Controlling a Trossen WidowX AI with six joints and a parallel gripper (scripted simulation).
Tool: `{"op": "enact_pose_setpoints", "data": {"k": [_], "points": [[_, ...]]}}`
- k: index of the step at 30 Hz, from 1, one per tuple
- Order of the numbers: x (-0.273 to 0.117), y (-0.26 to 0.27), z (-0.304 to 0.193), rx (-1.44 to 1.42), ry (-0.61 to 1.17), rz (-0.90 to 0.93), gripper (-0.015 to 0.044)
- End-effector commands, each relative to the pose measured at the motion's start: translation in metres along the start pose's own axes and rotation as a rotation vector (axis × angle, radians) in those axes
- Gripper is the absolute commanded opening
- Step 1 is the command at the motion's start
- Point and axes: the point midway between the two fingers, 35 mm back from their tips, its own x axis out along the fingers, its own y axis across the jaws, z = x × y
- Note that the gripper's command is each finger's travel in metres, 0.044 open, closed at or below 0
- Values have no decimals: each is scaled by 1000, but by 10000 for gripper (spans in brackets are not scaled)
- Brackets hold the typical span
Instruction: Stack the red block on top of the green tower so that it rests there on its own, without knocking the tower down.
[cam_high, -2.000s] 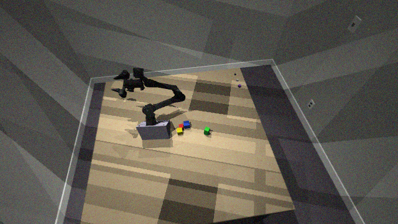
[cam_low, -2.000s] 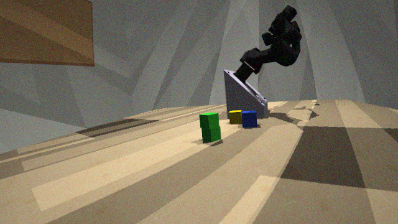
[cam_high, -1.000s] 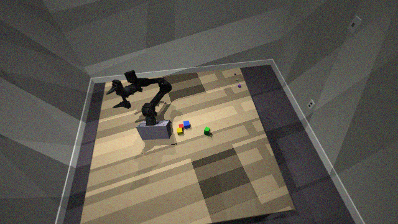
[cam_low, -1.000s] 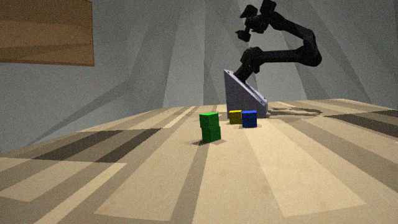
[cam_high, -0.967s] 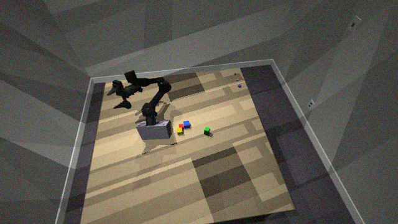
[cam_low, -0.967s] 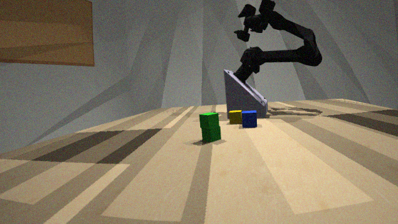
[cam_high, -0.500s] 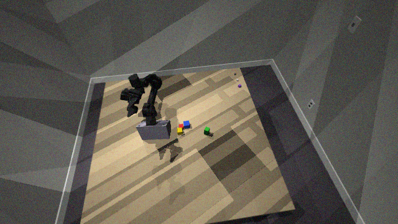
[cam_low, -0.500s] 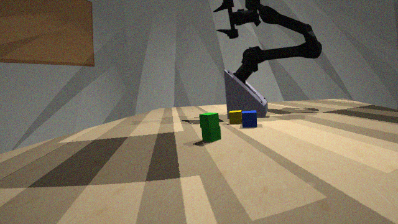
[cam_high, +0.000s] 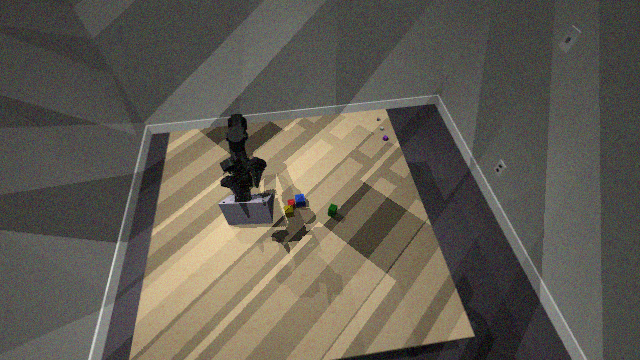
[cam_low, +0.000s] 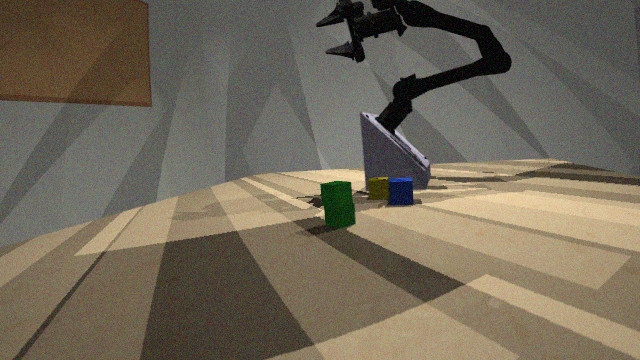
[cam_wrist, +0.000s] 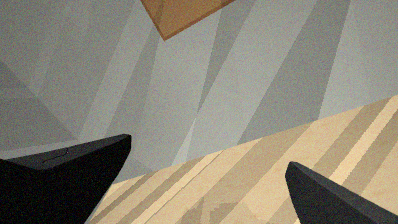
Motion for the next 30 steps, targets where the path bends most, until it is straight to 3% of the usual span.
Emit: {"op": "enact_pose_setpoints", "data": {"k": [1,15,30], "points": [[11,17,-33,-189,151,32,440],[20,39,-151,-780,605,183,440],[-10,17,-267,-1331,1080,418,440]]}}
